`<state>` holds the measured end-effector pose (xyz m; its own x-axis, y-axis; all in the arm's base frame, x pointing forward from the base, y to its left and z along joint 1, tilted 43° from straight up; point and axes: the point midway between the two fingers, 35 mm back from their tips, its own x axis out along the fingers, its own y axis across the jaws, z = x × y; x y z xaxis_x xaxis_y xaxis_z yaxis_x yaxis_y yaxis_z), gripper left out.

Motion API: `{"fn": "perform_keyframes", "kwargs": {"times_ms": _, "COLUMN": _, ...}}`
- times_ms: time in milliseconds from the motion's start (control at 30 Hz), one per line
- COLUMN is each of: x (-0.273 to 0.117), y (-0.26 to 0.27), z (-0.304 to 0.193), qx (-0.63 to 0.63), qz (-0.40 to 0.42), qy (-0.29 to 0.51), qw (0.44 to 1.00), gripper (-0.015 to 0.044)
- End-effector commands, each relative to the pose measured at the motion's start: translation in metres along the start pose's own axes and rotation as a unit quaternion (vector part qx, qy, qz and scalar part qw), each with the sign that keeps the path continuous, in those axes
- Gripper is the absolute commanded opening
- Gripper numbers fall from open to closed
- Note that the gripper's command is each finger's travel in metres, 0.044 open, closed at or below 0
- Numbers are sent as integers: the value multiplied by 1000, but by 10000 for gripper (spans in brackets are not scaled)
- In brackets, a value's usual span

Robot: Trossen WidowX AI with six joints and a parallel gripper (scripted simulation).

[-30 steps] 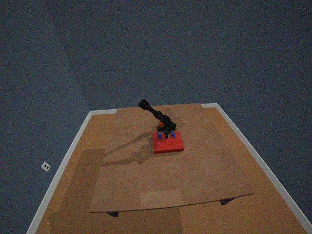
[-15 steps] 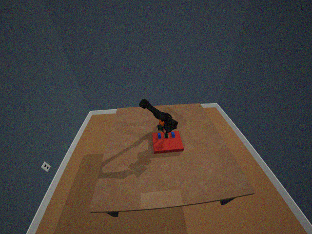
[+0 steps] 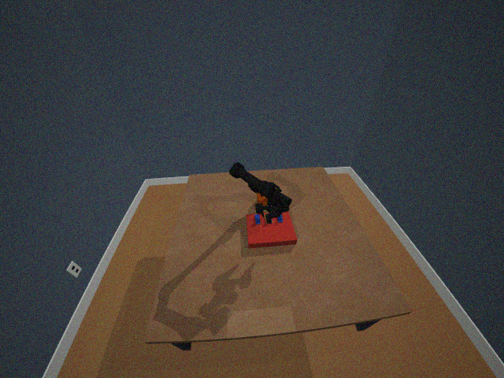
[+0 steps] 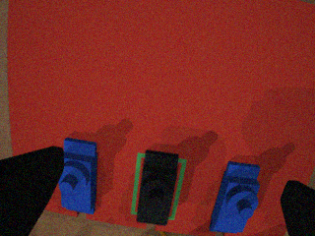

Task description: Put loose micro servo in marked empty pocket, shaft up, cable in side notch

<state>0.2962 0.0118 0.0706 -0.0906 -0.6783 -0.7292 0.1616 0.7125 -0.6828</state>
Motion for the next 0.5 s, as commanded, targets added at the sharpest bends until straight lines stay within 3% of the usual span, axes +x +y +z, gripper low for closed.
{"fn": "perform_keyframes", "kwargs": {"times_ms": 0, "x": -31, "y": 1, "z": -4, "qx": 4, "qz": 6, "qy": -7, "qw": 1000, "gripper": 440}}
{"fn": "perform_keyframes", "kwargs": {"times_ms": 467, "x": -34, "y": 1, "z": -5, "qx": 4, "qz": 7, "qy": -7, "qw": 1000, "gripper": 440}}
